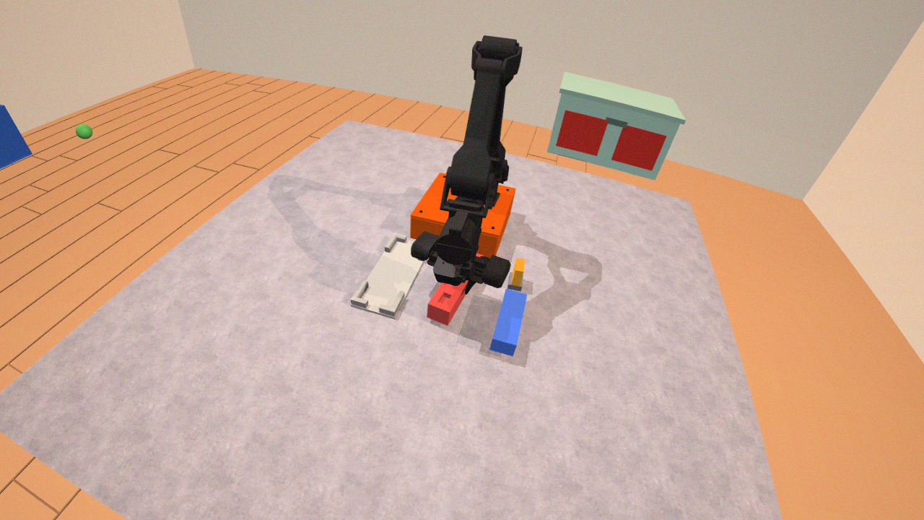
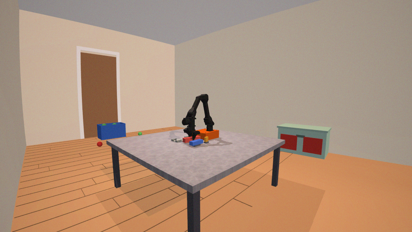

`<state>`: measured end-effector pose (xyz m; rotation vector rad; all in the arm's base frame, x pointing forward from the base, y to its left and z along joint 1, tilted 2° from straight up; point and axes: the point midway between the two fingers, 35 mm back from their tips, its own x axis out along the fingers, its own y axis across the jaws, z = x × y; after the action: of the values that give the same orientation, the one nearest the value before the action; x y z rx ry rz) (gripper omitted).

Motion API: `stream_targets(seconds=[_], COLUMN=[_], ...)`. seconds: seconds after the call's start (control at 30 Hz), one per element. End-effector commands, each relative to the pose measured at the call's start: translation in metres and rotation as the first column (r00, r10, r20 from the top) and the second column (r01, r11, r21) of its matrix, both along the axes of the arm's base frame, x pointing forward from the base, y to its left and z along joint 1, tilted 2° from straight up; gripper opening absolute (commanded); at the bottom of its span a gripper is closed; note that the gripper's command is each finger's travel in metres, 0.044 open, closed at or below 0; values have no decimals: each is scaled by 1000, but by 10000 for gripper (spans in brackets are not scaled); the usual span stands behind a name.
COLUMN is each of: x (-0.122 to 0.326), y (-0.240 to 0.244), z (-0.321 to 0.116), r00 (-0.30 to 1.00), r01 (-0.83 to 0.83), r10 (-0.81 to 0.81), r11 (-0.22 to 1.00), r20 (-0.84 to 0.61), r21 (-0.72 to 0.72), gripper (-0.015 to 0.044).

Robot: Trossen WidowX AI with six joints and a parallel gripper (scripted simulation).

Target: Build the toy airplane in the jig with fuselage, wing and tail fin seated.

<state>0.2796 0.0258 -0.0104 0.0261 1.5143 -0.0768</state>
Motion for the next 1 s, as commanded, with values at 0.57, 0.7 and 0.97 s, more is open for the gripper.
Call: stream_targets(seconds=[0.57, 0.7, 0.97], x=[3, 1, -4], y=[2, 3, 3], z=[65, 77, 102], r00=[1000, 1000, 999], r01=[-18, -23, -34], r10=[18, 23, 34], r11=[1000, 1000, 999], r20=[1, -1, -5], r21=[-2, -1, 1], gripper=[0, 0, 0])
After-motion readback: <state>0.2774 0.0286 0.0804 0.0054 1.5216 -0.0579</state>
